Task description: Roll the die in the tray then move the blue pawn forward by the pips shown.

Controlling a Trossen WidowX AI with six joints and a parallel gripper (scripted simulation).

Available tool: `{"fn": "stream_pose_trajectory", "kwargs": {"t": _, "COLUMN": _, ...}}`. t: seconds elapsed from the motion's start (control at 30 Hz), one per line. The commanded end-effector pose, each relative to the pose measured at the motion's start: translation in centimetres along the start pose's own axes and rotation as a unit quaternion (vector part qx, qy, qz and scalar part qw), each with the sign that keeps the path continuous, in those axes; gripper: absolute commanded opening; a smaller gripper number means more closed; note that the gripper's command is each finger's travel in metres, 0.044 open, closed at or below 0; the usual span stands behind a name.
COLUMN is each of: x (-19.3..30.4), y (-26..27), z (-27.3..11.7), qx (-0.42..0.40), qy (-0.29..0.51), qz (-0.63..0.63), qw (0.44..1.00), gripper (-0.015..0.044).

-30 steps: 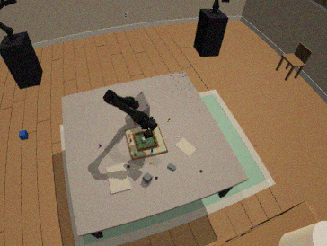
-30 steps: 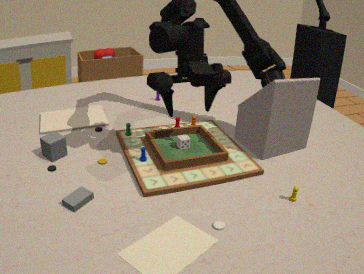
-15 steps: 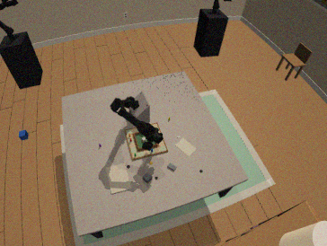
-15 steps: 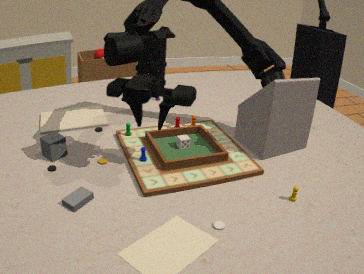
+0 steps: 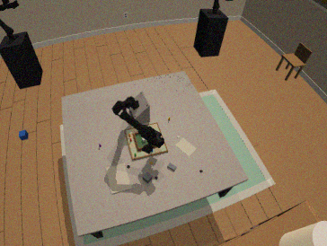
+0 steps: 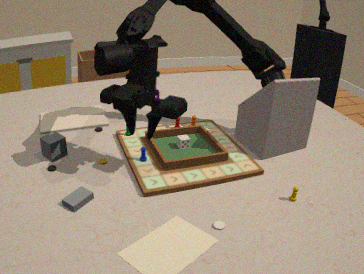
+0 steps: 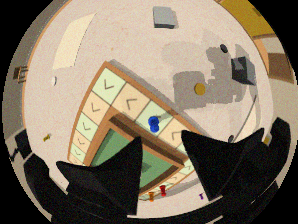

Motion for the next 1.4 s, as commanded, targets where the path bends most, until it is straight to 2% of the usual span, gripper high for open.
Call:
{"fn": "stream_pose_trajectory", "kwargs": {"t": 0.0, "x": 0.0, "y": 0.3, "z": 1.0, "qx": -0.004, "qy": 0.008, "qz": -0.007, "qw": 1.000, "gripper": 0.0200}}
{"fn": "stream_pose_trajectory", "kwargs": {"t": 1.1, "x": 0.1, "y": 0.4, "z": 5.2, "qx": -0.004, "qy": 0.009, "qz": -0.007, "qw": 1.000, "gripper": 0.0200}}
{"fn": "stream_pose_trajectory", "kwargs": {"t": 1.27, "x": 0.1, "y": 0.4, "z": 5.2, "qx": -0.004, "qy": 0.009, "qz": -0.007, "qw": 1.000, "gripper": 0.0069}}
{"fn": "stream_pose_trajectory", "kwargs": {"t": 1.37, "x": 0.1, "y": 0.4, "z": 5.2, "qx": -0.004, "qy": 0.009, "qz": -0.007, "qw": 1.000, "gripper": 0.0049}}
Point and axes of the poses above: the point midway between the two fingers, 35 mm back from their tips, its own z axis out along the fingers, its own y axis across the jaws, x = y × z, the point moved 9 cm from there along -z, back along the fingers, and after that the axes turned 14 degrees about -z, right-handed, at the moved point
